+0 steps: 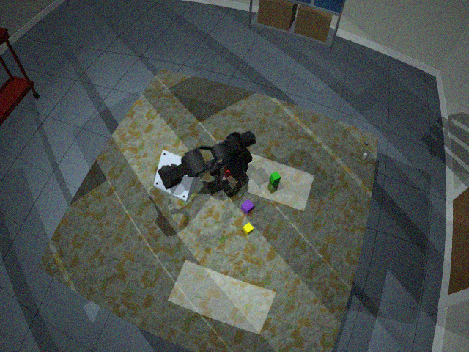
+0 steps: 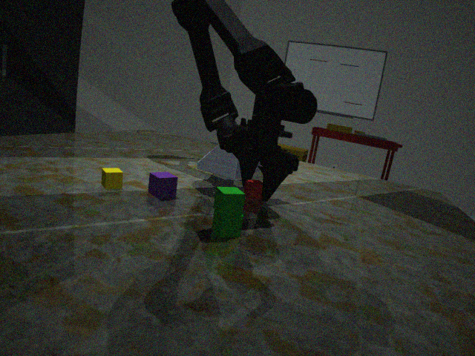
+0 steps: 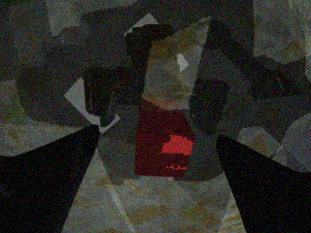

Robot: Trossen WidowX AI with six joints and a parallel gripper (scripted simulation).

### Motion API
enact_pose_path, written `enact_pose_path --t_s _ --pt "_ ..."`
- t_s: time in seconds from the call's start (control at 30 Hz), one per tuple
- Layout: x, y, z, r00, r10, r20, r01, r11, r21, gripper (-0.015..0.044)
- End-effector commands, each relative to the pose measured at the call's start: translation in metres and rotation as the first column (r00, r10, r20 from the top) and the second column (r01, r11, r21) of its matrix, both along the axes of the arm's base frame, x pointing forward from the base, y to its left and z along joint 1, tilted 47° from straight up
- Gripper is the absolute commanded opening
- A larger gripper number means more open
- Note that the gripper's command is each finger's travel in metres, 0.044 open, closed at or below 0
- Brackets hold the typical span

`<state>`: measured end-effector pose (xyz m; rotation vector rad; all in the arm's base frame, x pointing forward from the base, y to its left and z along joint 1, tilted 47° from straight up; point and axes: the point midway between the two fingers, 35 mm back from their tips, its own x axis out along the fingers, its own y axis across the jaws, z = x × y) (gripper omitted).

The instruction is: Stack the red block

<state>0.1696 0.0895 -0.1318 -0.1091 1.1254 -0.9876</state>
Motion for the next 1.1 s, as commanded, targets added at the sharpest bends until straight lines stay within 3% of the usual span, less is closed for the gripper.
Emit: enact_pose_path --t_s 0.0,0.37,0.6,0.7,1.07 --pt "0.001 0.000 0.000 1.000 0.000 0.000 0.000 1.000 0.000 0.0414" --pt "0.001 0.000 0.000 1.000 0.000 0.000 0.000 1.000 0.000 0.0125" --pt "0.001 0.000 0.000 1.000 0.000 0.000 0.000 1.000 0.000 0.0078" --pt "0.000 0.005 0.005 1.000 0.001 0.000 -0.001 1.000 0.000 0.0000" --pt "-0.004 0.042 0.041 1.000 0.006 -0.001 -0.006 1.000 0.000 0.0000"
